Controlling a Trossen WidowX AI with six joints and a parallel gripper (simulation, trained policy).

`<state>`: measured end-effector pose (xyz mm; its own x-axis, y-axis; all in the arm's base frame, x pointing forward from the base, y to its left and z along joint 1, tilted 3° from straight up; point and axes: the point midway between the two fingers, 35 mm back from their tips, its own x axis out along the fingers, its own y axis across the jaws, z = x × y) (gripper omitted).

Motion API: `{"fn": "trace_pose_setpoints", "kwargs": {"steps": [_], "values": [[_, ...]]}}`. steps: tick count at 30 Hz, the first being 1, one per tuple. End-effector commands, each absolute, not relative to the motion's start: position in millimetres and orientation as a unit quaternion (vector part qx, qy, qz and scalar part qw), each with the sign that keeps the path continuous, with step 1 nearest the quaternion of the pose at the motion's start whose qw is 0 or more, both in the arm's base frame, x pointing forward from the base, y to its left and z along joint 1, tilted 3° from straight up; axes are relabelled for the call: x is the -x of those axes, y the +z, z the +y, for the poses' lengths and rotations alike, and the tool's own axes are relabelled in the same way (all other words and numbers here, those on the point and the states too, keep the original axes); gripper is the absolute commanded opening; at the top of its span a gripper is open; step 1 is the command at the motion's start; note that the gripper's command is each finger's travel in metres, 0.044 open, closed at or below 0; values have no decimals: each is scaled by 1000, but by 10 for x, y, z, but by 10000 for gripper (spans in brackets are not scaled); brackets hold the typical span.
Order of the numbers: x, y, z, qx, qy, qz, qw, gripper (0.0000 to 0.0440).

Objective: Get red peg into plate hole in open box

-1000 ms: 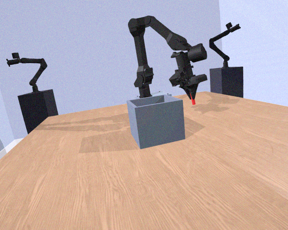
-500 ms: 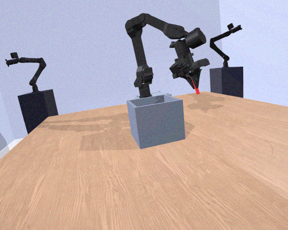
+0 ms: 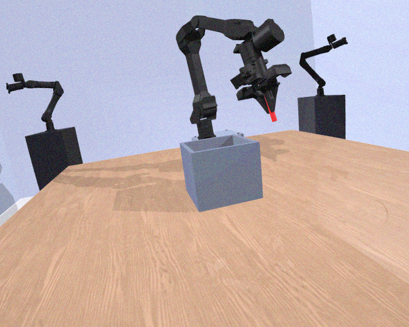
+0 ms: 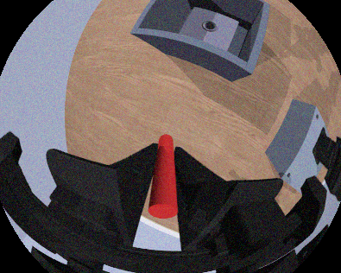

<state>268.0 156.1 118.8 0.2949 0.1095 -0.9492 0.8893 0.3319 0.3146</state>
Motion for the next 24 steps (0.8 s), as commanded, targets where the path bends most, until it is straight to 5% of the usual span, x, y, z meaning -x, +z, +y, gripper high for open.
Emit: {"fn": "trace_pose_setpoints", "kwargs": {"steps": [1, 24], "values": [[-2770, 1263, 1423, -488, -313, 498, 645, 0], [-3086, 1321, 598, -466, -382, 477, 640, 0]]}}
